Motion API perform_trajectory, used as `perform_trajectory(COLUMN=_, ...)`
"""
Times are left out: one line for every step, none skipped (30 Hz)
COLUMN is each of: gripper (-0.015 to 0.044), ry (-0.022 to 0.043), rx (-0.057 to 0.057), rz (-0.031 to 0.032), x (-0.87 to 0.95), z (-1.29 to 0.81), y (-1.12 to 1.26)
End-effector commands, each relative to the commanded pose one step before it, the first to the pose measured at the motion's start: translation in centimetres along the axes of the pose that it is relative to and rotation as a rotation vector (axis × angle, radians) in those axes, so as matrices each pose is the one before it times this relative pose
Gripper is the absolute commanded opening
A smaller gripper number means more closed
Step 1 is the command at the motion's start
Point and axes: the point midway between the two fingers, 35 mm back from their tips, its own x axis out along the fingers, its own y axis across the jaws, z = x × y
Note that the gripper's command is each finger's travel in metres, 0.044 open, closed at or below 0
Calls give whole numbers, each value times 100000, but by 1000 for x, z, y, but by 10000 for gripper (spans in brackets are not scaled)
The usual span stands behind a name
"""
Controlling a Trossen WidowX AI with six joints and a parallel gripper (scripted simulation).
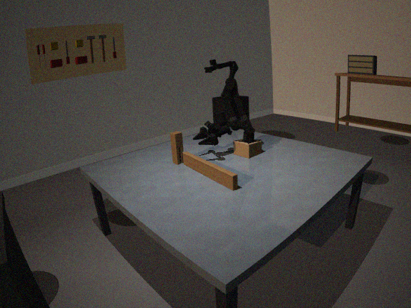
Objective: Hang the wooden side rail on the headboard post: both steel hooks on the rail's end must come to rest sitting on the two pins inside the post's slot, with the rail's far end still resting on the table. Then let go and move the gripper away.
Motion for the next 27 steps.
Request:
perform_trajectory(gripper=440, ry=-10, rx=420, rz=528, x=-192, z=-13, y=147)
perform_trajectory(gripper=440, ry=0, rx=0, rz=0, x=0, z=0, y=0)
perform_trajectory(gripper=440, ry=0, rx=0, rz=0, x=0, z=0, y=0)
perform_trajectory(gripper=440, ry=549, rx=647, rz=-287, x=149, z=-45, y=3)
perform_trajectory(gripper=440, ry=1636, rx=1896, rz=-891, x=441, z=-121, y=18)
perform_trajectory(gripper=440, ry=2684, rx=3013, rz=-1579, x=707, z=-152, y=62)
perform_trajectory(gripper=440, ry=3264, rx=3516, rz=-2148, x=826, z=-102, y=138)
perform_trajectory(gripper=440, ry=3133, rx=3240, rz=-2342, x=746, z=-9, y=209)
perform_trajectory(gripper=440, ry=2957, rx=2956, rz=-2524, x=647, z=76, y=280)
perform_trajectory(gripper=440, ry=2748, rx=2677, rz=-2697, x=533, z=151, y=347)
perform_trajectory(gripper=440, ry=2506, rx=2405, rz=-2857, x=405, z=217, y=407)
perform_trajectory(gripper=440, ry=2235, rx=2143, rz=-3001, x=266, z=275, y=458)
perform_trajectory(gripper=440, ry=1934, rx=1892, rz=-3126, x=119, z=326, y=497)
perform_trajectory(gripper=440, ry=1900, rx=1736, rz=-3526, x=-17, z=274, y=426)
perform_trajectory(gripper=440, ry=1532, rx=1488, rz=-3633, x=-169, z=321, y=433)
perform_trajectory(gripper=440, ry=1134, rx=1250, rz=-3698, x=-321, z=364, y=424)
perform_trajectory(gripper=440, ry=714, rx=1031, rz=-3731, x=-472, z=409, y=399)
perform_trajectory(gripper=440, ry=277, rx=830, rz=-3729, x=-618, z=456, y=360)
perform_trajectory(gripper=440, ry=-173, rx=649, rz=-3680, x=-753, z=505, y=305)
perform_trajectory(gripper=440, ry=-453, rx=398, rz=-2830, x=-679, z=434, y=190)
perform_trajectory(gripper=440, ry=-194, rx=104, rz=-852, x=-222, z=140, y=47)
perform_trajectory(gripper=440, ry=-233, rx=102, rz=-889, x=-240, z=151, y=45)
perform_trajectory(gripper=440, ry=-167, rx=62, rz=-572, x=-159, z=100, y=26)
perform_trajectory(gripper=440, ry=0, rx=0, rz=0, x=0, z=0, y=0)
perform_trajectory(gripper=440, ry=0, rx=0, rz=0, x=0, z=0, y=0)
perform_trajectory(gripper=440, ry=0, rx=0, rz=0, x=0, z=0, y=0)
perform_trajectory(gripper=440, ry=0, rx=0, rz=0, x=0, z=0, y=0)
